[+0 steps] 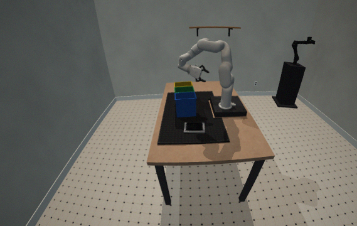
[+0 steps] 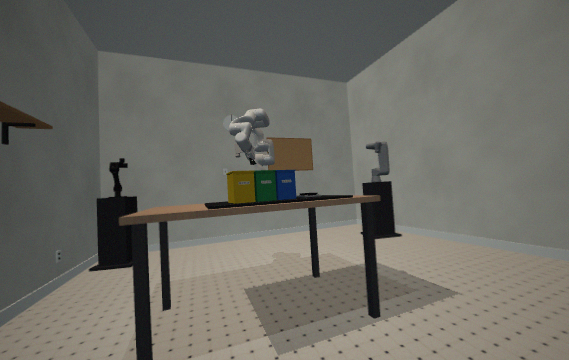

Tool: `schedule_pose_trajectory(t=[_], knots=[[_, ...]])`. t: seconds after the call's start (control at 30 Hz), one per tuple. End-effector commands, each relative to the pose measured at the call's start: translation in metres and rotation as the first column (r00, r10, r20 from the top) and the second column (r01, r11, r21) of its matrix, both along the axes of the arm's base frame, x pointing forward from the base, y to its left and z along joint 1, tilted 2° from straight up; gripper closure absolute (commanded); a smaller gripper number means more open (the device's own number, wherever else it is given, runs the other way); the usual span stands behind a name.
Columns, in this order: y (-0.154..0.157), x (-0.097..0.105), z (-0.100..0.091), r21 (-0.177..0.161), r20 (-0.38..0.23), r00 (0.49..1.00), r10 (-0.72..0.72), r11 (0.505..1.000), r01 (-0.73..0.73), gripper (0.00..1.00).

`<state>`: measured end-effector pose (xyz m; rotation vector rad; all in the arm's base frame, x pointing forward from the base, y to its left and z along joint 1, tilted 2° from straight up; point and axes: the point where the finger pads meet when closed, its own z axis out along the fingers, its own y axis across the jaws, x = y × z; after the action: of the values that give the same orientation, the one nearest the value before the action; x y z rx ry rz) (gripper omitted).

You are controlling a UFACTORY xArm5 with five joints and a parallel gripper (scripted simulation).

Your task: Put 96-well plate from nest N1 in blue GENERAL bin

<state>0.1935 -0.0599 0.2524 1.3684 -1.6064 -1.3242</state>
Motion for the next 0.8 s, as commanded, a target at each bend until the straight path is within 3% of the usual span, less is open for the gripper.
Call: schedule_pose_trajectory(t=[0.0, 0.53, 0.77], knots=[[0.000, 0.000, 0.001, -0.001, 0.003, 1.000, 0.000, 1.000, 0.000, 0.00], [0.000, 0.000, 0.001, -0.001, 0.003, 1.000, 0.000, 1.000, 0.000, 0.00], [0.003, 0.017, -0.016, 0.095, 0.192, 0.978, 0.083, 0.990, -0.103, 0.00]])
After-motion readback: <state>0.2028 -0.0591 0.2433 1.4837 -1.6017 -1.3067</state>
